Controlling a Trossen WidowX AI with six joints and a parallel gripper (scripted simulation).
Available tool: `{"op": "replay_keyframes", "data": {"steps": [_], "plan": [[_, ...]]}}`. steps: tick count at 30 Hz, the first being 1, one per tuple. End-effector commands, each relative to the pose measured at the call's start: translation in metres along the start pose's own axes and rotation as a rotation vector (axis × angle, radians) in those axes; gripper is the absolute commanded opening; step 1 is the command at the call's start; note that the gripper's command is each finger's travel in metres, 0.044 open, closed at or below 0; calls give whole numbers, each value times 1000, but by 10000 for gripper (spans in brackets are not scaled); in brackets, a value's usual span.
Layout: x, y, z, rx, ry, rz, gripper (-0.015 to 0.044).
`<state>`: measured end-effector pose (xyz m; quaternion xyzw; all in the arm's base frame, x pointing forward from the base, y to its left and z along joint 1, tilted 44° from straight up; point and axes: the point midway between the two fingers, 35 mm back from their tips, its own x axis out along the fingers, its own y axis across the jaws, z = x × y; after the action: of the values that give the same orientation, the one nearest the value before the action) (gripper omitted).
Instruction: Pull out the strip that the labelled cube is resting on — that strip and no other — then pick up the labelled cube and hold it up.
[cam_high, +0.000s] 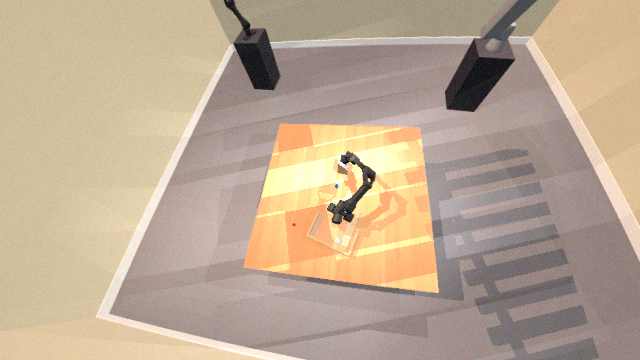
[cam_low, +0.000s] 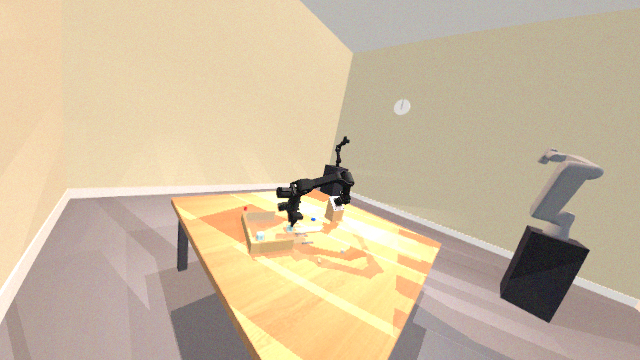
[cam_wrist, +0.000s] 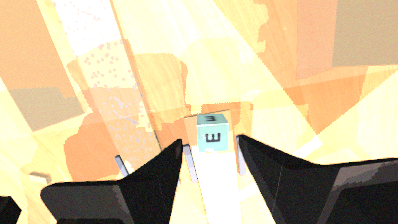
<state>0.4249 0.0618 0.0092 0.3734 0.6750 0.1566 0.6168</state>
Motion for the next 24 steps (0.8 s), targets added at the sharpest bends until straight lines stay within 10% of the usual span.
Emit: {"op": "replay_keyframes", "data": {"steps": [1, 20, 24], "plan": [[9, -3, -1, 11, 6, -1, 250], [32, -3, -2, 11, 7, 1, 250], [30, -1, -2, 2, 5, -1, 165]]}}
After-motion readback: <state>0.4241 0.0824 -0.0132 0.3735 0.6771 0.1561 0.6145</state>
